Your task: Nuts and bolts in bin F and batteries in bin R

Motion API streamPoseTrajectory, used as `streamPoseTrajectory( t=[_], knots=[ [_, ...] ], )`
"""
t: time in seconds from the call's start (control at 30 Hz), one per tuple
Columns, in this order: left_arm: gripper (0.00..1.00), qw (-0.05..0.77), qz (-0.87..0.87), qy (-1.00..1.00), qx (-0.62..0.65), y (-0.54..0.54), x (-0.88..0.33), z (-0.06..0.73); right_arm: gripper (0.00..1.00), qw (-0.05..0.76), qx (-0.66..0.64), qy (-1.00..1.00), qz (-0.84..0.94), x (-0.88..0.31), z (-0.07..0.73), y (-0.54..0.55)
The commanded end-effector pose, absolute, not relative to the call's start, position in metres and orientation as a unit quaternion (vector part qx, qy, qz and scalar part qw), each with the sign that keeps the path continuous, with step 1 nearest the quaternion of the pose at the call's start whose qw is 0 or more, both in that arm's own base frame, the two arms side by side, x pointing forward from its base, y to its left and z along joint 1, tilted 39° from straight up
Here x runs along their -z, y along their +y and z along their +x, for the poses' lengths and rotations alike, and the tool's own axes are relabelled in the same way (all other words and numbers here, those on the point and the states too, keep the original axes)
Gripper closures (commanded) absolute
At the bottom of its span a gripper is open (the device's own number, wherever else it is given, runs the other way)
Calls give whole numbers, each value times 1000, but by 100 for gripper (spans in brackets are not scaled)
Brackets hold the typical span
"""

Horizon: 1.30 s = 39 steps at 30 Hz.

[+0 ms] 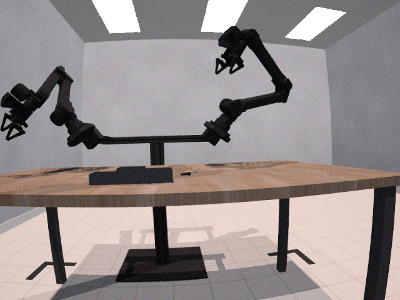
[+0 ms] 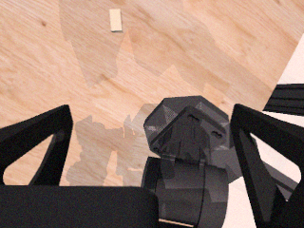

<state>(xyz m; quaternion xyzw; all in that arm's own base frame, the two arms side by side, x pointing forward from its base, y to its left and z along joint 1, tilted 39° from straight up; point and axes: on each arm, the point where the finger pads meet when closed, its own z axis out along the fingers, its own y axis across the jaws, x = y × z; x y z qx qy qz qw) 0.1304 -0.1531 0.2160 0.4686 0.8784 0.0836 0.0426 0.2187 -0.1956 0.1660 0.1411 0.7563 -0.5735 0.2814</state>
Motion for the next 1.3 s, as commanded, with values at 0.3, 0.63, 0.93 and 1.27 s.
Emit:
streamPoseTrajectory(
  t=[0.3, 0.63, 0.93, 1.27],
  knots=[
    [0, 94, 569, 817, -34, -169, -266, 130, 0, 284, 573, 755, 142, -168, 220, -196],
    [0, 123, 635, 762, -11, -169, -287, 123, 0, 284, 573, 755, 142, -168, 220, -196],
    [0, 143, 674, 725, 0, -169, -300, 118, 0, 284, 573, 755, 142, -168, 220, -196],
    [0, 168, 717, 677, 10, -167, -316, 111, 0, 284, 573, 755, 142, -168, 220, -196]
  ],
)
